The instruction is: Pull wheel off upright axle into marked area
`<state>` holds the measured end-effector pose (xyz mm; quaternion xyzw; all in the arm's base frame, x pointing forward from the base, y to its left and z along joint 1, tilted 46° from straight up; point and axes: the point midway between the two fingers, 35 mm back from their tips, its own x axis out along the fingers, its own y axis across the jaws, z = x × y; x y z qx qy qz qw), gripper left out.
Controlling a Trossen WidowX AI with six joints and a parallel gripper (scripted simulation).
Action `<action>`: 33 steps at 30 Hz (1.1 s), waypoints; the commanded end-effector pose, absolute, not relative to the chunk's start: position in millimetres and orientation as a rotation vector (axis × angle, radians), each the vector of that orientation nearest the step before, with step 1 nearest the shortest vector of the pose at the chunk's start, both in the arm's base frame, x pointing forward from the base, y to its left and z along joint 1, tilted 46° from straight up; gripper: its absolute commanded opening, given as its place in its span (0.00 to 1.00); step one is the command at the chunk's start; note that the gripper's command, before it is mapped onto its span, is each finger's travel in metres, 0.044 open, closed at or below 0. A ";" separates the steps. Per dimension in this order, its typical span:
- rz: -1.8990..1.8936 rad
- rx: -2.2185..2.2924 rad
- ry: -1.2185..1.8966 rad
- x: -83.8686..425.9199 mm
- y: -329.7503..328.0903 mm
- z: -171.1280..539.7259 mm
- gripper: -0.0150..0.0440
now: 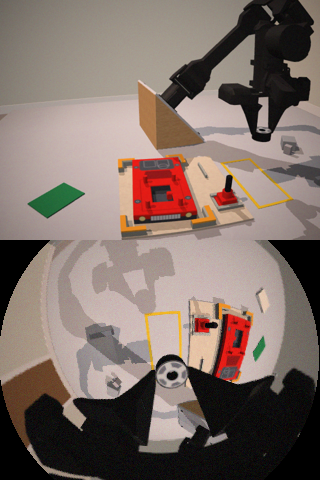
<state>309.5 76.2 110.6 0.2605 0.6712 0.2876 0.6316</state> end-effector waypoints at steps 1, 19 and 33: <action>0.658 0.606 1.548 305.9 83.0 103.7 0.25; 0.658 0.606 1.547 302.8 134.7 53.5 0.25; 0.661 0.604 1.541 300.5 149.4 41.2 0.48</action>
